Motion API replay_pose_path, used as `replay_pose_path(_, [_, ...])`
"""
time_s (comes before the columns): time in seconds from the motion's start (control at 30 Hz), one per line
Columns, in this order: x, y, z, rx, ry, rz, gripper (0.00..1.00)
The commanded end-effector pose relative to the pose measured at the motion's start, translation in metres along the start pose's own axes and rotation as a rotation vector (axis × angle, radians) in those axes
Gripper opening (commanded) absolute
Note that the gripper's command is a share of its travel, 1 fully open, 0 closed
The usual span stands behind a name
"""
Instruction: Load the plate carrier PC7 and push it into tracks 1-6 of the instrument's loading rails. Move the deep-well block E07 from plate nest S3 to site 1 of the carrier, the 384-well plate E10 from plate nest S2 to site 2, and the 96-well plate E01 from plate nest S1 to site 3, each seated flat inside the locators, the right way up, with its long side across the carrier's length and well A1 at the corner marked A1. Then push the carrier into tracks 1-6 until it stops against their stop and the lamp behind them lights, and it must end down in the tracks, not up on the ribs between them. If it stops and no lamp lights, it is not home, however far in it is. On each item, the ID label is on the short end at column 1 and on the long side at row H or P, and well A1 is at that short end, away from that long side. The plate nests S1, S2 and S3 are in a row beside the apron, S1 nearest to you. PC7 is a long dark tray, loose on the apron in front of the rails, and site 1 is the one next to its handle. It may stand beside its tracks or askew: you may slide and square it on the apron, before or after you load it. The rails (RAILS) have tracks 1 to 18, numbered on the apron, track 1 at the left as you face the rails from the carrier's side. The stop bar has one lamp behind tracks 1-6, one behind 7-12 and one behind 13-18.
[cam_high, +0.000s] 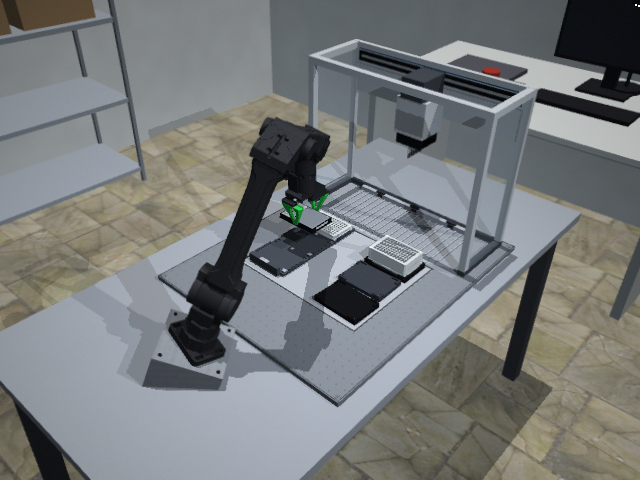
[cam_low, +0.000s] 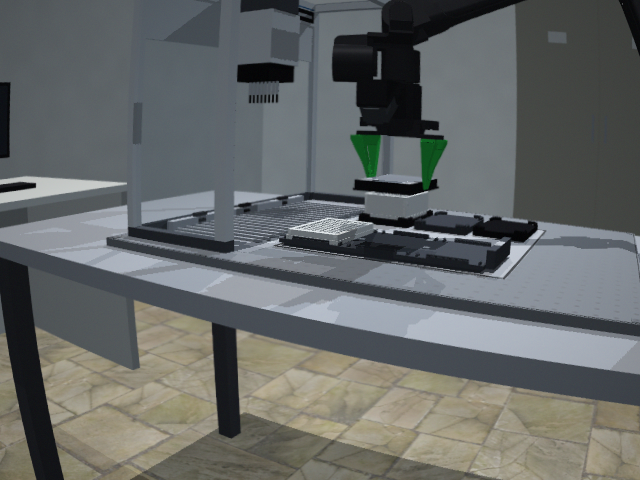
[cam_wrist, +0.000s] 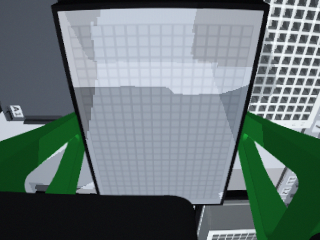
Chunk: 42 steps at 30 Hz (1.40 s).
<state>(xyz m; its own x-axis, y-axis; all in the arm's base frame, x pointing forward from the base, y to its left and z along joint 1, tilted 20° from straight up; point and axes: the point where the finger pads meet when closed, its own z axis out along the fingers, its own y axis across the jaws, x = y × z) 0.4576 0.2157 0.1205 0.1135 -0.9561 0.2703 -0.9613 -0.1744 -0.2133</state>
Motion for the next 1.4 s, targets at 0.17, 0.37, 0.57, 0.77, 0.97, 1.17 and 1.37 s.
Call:
replay_pose_path(0.17, [-0.002,-0.02,-0.018,0.036,-0.015,0.053,0.0])
replay_pose_path(0.37, [-0.009,-0.014,-0.017,0.038,-0.019,0.028,0.0])
replay_pose_path(0.57, [-0.009,-0.014,-0.017,0.038,-0.019,0.028,0.0])
replay_pose_path(0.77, [-0.01,-0.013,-0.017,0.038,-0.019,0.028,0.0])
replay_pose_path(0.97, [-0.019,-0.001,0.004,0.012,-0.008,0.014,0.0])
replay_pose_path(1.17, [-0.005,-0.004,0.025,0.003,-0.002,0.019,0.0])
replay_pose_path(1.37, [-0.005,-0.006,0.037,0.005,-0.004,0.02,0.0])
